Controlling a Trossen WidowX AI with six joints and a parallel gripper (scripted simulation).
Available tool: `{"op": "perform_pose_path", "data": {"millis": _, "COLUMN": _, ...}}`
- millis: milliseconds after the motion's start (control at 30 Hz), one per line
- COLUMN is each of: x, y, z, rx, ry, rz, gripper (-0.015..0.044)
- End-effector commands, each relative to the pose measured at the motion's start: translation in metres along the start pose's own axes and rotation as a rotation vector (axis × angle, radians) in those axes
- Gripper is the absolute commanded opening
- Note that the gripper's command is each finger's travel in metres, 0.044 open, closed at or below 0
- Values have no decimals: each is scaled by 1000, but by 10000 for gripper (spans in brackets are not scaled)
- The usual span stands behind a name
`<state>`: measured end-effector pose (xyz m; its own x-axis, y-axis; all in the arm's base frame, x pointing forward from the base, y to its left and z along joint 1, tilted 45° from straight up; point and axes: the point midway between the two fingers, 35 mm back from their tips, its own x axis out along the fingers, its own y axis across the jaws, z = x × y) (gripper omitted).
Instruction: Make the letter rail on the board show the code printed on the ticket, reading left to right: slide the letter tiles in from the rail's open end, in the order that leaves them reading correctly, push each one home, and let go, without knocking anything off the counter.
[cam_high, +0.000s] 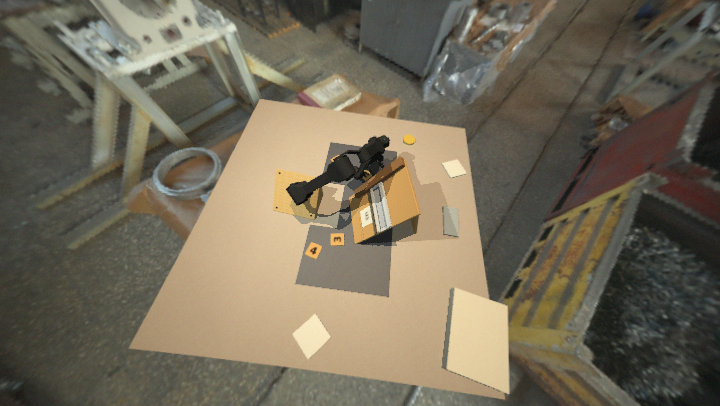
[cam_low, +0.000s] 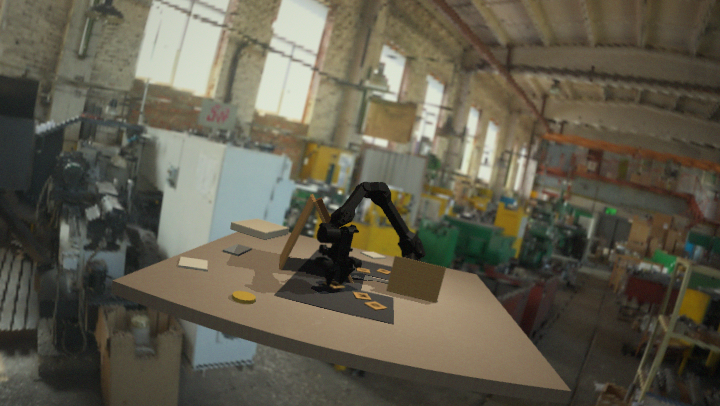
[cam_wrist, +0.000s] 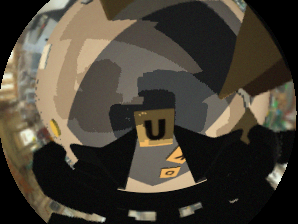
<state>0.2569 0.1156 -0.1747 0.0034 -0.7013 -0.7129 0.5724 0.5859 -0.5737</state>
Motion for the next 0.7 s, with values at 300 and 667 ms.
{"op": "perform_pose_path", "data": {"millis": 300, "x": -12, "y": 0, "z": 0, "rx": 3, "ry": 4, "rz": 0, "gripper": 0}}
{"op": "perform_pose_path", "data": {"millis": 667, "x": -31, "y": 4, "z": 2, "rx": 24, "ry": -20, "rz": 76, "gripper": 0}}
